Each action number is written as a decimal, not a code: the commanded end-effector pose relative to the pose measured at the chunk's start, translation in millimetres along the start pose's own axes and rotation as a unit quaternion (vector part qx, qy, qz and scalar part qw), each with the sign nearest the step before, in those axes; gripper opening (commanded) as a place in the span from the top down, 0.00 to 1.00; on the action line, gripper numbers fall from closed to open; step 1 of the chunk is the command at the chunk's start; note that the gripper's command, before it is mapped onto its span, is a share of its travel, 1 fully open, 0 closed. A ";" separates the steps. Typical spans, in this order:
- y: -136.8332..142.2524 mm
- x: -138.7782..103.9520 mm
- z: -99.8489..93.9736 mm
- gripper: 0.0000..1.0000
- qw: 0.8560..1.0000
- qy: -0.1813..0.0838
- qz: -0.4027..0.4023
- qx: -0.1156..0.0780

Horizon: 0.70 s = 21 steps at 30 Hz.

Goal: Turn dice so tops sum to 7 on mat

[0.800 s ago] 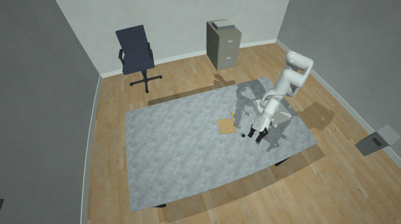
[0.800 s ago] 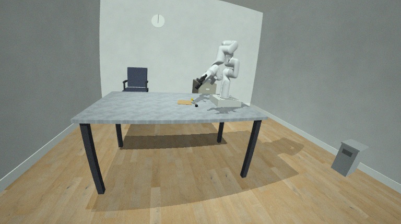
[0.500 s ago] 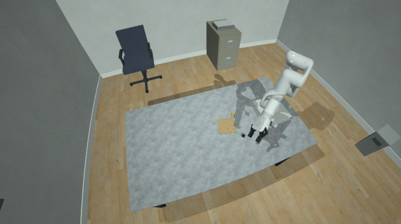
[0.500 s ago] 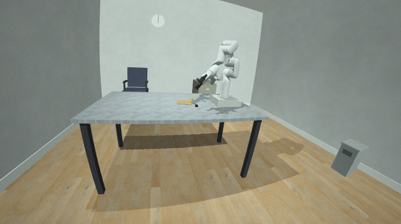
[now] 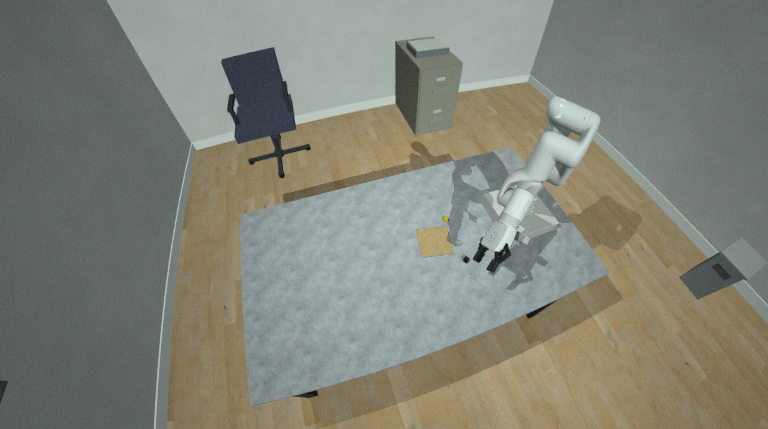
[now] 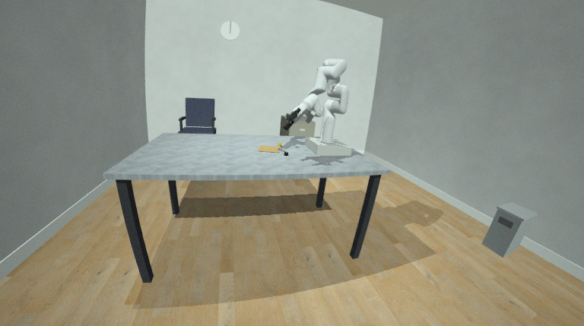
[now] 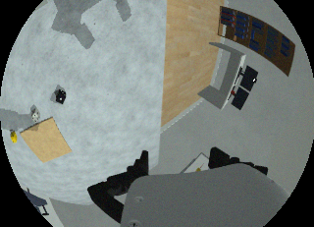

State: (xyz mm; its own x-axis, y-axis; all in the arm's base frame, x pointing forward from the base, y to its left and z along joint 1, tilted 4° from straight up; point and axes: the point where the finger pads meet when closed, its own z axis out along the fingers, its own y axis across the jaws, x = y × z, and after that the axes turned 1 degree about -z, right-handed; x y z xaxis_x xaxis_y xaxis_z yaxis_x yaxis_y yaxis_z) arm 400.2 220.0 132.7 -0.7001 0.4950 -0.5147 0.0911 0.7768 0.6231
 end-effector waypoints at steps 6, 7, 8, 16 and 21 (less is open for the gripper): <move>-57.9 -40.0 6.2 0.00 0.989 -0.007 0.119 0.089; -67.7 -45.7 5.9 0.00 0.985 -0.009 0.139 0.102; -74.0 -49.2 5.5 0.00 0.982 -0.010 0.152 0.111; -115.4 -70.4 -1.0 0.00 0.957 -0.019 0.235 0.167; -150.8 -85.5 -11.5 0.00 0.927 -0.030 0.307 0.212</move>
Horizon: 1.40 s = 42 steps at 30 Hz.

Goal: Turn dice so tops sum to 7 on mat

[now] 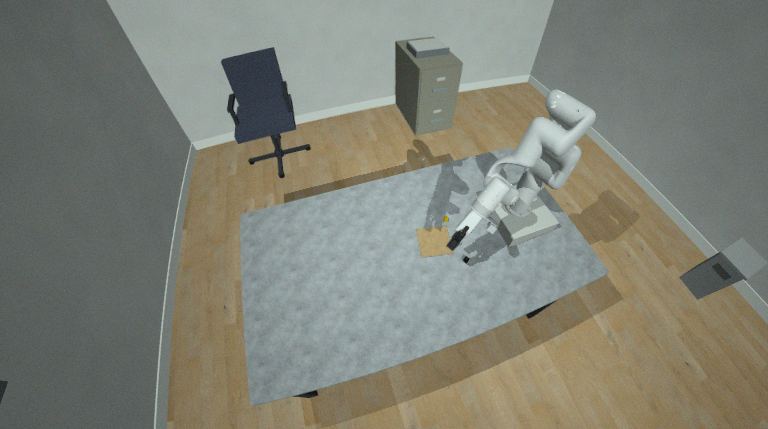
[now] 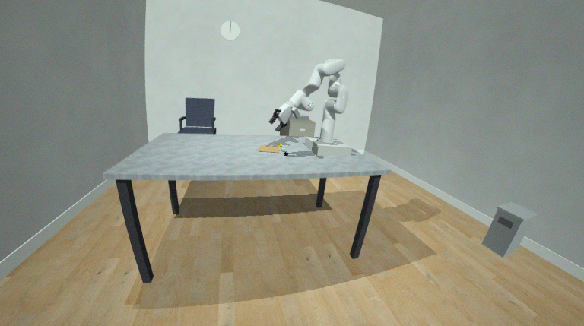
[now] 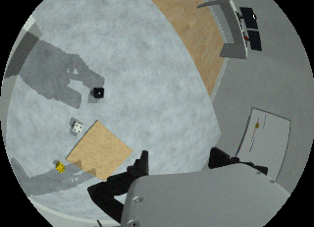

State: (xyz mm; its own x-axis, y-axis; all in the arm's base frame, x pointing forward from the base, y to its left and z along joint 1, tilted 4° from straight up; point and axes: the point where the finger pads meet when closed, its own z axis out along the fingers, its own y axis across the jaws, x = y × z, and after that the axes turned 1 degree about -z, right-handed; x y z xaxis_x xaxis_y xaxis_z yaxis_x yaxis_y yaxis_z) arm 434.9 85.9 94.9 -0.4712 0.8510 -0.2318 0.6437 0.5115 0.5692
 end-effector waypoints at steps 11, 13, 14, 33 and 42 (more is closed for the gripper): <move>-65.9 -75.3 -4.7 0.00 0.972 -0.027 0.199 0.120; -76.5 -84.0 -7.8 0.00 0.964 -0.031 0.228 0.135; -79.3 -86.2 -8.7 0.00 0.961 -0.032 0.235 0.139; -176.7 -140.3 -59.1 0.00 0.832 -0.075 0.485 0.260; -213.8 -149.2 -89.0 0.00 0.754 -0.092 0.577 0.301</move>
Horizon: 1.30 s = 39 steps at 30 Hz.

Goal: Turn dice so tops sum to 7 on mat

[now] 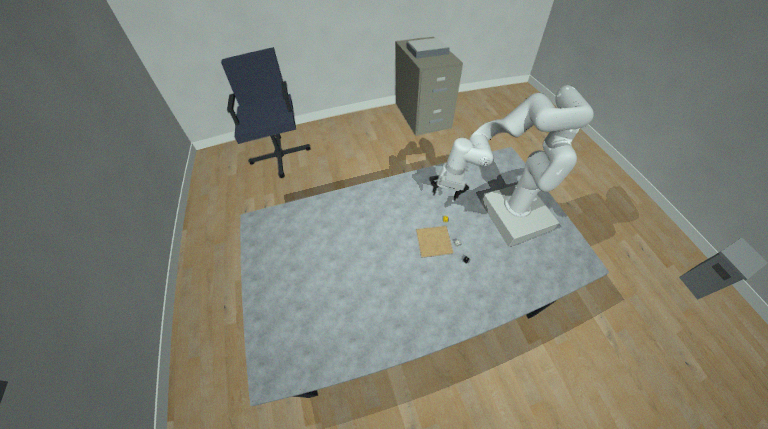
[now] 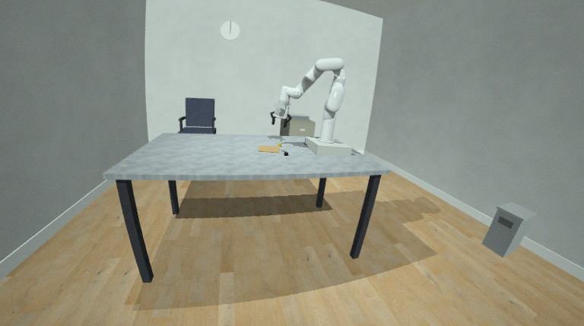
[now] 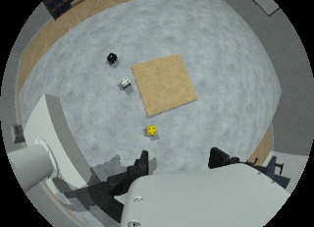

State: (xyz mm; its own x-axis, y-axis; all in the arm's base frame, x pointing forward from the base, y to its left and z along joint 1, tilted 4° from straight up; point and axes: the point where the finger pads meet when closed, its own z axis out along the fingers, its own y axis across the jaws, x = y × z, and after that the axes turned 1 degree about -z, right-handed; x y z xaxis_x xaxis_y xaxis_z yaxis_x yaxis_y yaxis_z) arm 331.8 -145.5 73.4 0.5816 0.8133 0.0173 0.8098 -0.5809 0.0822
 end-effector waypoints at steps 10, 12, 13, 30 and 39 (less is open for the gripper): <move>-15.4 -47.1 -10.8 0.00 0.991 -0.017 0.119 0.057; -15.4 -47.1 -10.8 0.00 0.991 -0.017 0.119 0.057; -15.4 -47.1 -10.8 0.00 0.991 -0.017 0.119 0.057; -17.4 -48.6 12.2 0.00 0.991 -0.017 0.119 0.057; -22.1 -52.3 68.2 0.00 0.991 -0.017 0.119 0.057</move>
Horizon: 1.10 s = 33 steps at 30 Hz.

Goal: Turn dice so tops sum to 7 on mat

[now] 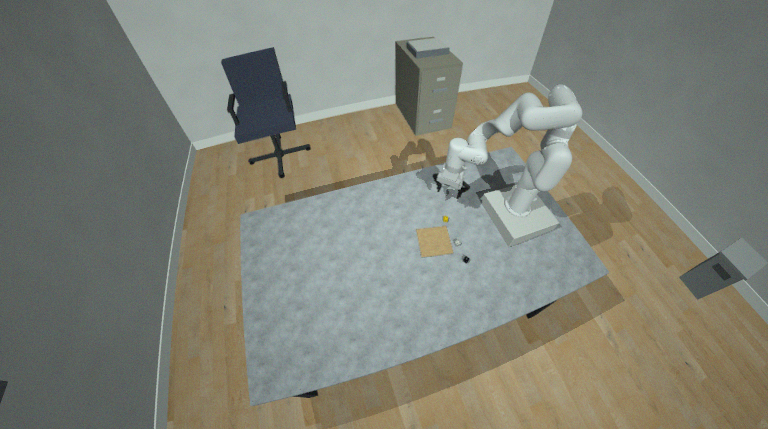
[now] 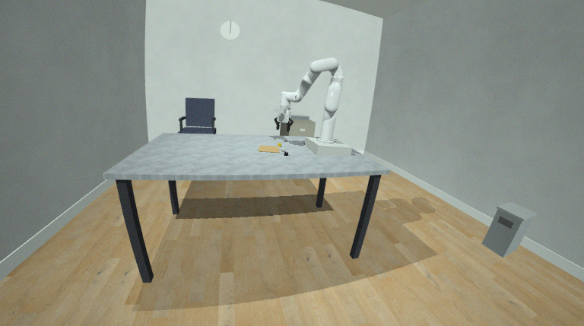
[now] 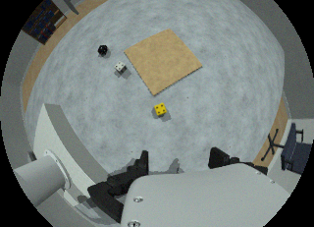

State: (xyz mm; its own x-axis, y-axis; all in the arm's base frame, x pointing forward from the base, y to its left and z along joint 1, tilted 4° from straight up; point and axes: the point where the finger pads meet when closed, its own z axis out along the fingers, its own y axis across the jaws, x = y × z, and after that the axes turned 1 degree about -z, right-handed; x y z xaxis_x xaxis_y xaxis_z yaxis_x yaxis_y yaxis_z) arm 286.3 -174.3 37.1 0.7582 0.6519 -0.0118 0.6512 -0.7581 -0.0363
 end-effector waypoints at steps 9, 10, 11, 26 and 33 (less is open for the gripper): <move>6.6 -1.0 62.9 0.00 1.000 0.001 0.000 -0.002; 6.6 -1.0 62.9 0.00 1.000 0.001 0.000 -0.002; 6.6 -1.0 62.9 0.00 1.000 0.001 0.000 -0.002; 6.6 -1.0 62.9 0.00 1.000 0.001 0.000 -0.002; 6.6 -1.0 62.9 0.00 1.000 0.001 0.000 -0.002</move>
State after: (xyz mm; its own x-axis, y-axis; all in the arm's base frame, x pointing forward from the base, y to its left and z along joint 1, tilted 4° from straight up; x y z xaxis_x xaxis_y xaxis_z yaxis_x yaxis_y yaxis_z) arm 286.8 -178.0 -26.8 0.7582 0.6519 -0.0112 0.6512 -0.7581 -0.0353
